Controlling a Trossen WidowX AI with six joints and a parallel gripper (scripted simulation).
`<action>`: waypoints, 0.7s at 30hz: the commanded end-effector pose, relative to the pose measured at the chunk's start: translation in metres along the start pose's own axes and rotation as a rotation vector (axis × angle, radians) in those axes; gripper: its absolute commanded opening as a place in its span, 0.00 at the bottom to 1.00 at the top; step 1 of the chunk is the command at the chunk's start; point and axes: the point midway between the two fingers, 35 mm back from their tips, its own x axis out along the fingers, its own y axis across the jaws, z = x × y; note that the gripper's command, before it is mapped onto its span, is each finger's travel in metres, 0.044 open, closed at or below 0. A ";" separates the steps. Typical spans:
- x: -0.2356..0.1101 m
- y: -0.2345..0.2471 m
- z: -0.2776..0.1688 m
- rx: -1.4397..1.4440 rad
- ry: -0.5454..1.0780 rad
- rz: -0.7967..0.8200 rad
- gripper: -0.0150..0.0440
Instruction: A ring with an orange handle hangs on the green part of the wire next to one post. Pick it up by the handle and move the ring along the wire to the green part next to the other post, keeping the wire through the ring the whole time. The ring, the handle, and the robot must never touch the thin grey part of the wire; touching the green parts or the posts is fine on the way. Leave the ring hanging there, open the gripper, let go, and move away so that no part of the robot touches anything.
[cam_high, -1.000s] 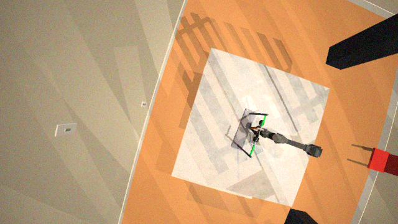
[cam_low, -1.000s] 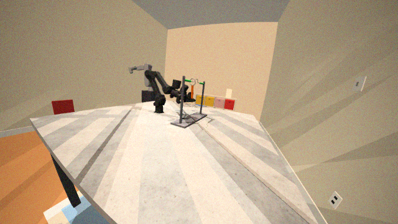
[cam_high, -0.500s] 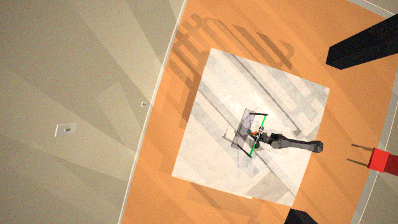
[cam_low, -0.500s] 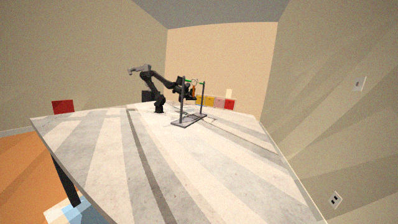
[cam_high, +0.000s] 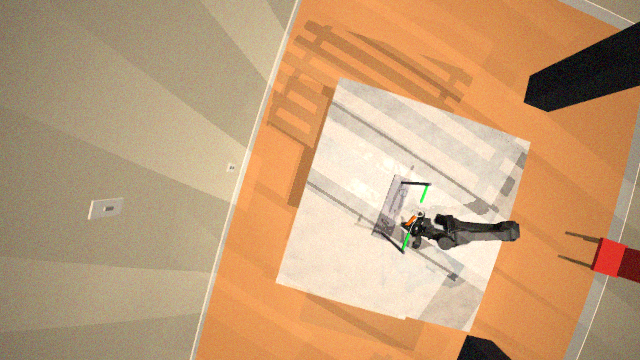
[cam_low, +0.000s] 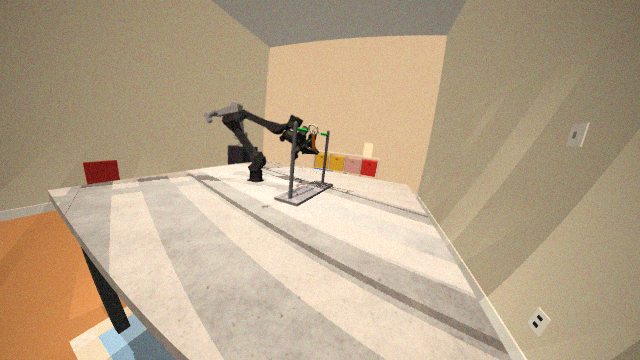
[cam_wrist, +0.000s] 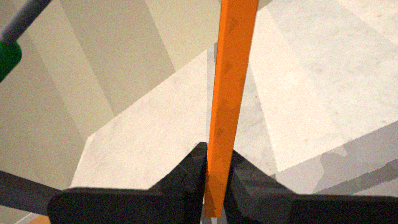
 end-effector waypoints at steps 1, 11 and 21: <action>0.000 0.005 0.001 0.010 0.000 -0.006 0.00; 0.000 -0.003 0.003 -0.128 -0.002 -0.029 0.00; 0.000 -0.028 0.010 -0.405 -0.009 -0.072 0.00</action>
